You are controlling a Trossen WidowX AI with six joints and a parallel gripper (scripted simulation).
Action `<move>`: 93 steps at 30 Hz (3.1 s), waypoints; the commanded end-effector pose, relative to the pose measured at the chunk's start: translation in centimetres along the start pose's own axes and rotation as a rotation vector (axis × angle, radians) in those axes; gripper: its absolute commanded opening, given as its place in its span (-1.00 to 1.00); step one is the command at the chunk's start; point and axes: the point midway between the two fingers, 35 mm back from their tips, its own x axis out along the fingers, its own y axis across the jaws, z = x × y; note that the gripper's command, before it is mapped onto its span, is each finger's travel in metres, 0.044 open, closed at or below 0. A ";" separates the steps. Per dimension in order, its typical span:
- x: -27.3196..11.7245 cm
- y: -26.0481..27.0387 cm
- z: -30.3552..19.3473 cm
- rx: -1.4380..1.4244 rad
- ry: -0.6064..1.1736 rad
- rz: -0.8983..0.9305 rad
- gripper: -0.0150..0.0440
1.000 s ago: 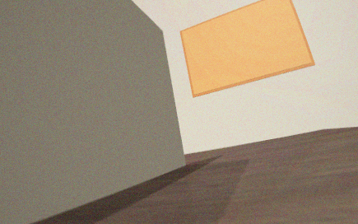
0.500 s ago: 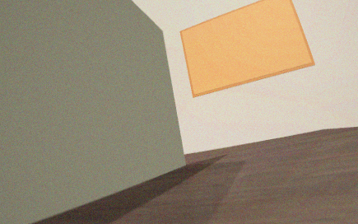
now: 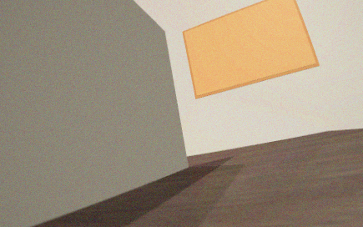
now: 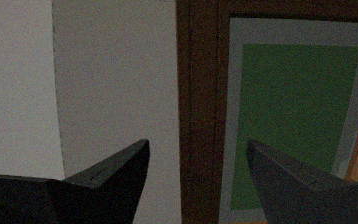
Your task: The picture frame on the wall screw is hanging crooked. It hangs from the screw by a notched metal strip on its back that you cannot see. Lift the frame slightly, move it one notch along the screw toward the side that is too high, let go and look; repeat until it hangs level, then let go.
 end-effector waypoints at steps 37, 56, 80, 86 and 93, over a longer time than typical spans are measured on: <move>0.0 0.3 0.0 -0.006 -0.004 -0.002 -0.49; 0.0 0.9 0.0 -0.006 -0.004 -0.002 -0.49; 0.0 0.9 0.1 -0.006 -0.004 -0.002 -0.49; 0.0 0.9 0.1 -0.006 -0.004 -0.002 -0.49; 0.0 0.9 0.2 -0.006 -0.004 -0.002 -0.49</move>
